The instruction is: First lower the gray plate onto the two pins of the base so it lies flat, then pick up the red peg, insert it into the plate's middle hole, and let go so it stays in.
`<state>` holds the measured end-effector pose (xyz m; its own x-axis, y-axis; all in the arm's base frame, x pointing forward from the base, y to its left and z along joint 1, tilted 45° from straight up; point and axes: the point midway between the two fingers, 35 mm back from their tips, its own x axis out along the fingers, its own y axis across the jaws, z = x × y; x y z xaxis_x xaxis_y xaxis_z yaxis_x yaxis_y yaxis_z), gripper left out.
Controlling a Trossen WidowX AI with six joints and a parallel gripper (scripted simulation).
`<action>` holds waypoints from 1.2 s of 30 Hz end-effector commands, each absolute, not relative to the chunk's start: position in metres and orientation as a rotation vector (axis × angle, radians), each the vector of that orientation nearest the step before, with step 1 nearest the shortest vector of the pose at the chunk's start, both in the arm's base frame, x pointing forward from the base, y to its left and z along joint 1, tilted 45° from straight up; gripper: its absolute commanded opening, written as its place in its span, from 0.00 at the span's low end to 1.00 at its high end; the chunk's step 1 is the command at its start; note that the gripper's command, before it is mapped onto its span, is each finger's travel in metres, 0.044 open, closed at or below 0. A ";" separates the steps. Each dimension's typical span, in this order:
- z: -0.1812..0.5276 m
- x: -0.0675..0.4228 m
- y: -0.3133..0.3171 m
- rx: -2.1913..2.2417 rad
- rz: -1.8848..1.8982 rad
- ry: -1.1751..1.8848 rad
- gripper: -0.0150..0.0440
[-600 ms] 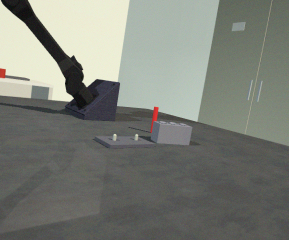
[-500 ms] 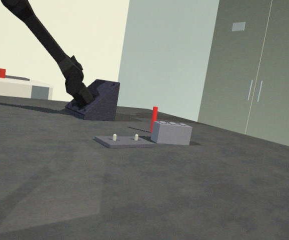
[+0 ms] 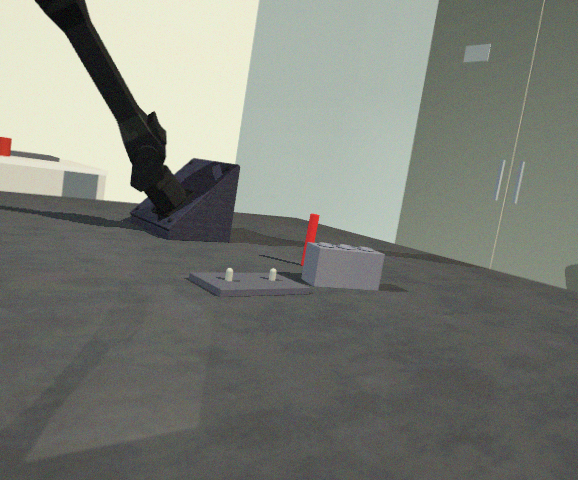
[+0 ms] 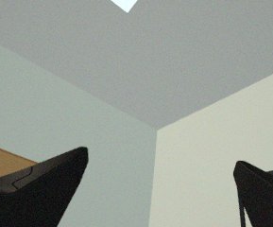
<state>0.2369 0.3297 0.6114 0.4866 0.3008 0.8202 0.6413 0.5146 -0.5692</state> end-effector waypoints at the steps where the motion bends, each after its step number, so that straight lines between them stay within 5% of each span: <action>1: 0.579 0.272 0.356 -1.134 -0.118 -0.998 1.00; 18: 0.343 0.408 0.404 -1.355 0.474 -0.267 1.00; 36: 0.090 0.419 0.274 -1.467 0.624 0.918 1.00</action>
